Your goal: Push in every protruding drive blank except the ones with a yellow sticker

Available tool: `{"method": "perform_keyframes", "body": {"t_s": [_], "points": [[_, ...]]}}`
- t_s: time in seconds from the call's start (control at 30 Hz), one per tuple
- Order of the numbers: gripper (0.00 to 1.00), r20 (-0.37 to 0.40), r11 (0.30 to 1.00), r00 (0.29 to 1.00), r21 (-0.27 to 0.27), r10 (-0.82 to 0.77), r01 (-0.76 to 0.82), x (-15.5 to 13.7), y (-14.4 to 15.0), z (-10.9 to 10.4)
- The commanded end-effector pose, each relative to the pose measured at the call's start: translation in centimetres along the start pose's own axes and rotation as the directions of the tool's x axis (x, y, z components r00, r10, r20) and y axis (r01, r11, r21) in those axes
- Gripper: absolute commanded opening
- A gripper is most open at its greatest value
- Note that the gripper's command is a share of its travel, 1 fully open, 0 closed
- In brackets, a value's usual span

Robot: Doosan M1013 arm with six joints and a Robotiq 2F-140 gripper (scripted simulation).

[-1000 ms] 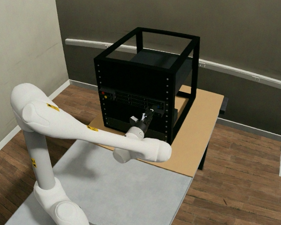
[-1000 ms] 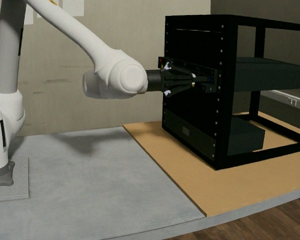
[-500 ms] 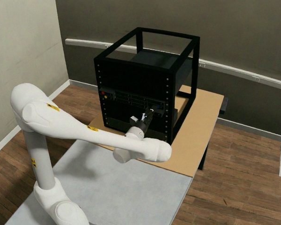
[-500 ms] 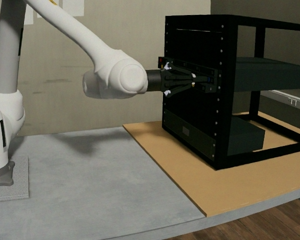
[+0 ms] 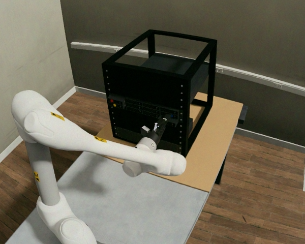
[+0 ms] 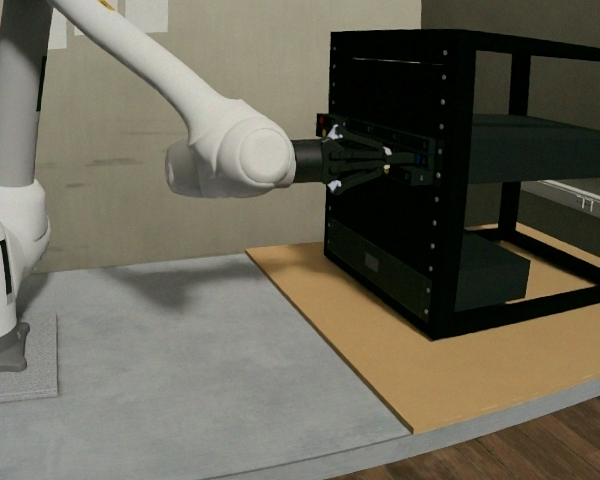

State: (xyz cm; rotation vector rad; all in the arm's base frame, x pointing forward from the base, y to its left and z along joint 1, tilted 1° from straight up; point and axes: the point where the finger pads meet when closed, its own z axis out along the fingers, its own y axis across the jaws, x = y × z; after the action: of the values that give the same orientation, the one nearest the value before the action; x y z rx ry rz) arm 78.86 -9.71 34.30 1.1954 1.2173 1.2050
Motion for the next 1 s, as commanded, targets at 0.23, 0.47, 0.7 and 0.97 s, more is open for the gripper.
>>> {"method": "perform_keyframes", "body": {"t_s": [0.23, 0.47, 0.7, 0.97], "points": [[0.10, 0.000, 1.000, 1.000, -0.001, 0.000, 0.000, 0.0, 0.1, -0.1], [0.10, 0.000, 1.000, 1.000, -0.001, 0.000, 0.000, 0.0, 0.1, -2.7], [0.10, 0.000, 1.000, 1.000, -0.001, 0.000, 0.000, 0.0, 0.1, -5.7], [0.10, 0.000, 1.000, 1.000, -0.001, 0.000, 0.000, 0.0, 0.1, -8.2]]}}
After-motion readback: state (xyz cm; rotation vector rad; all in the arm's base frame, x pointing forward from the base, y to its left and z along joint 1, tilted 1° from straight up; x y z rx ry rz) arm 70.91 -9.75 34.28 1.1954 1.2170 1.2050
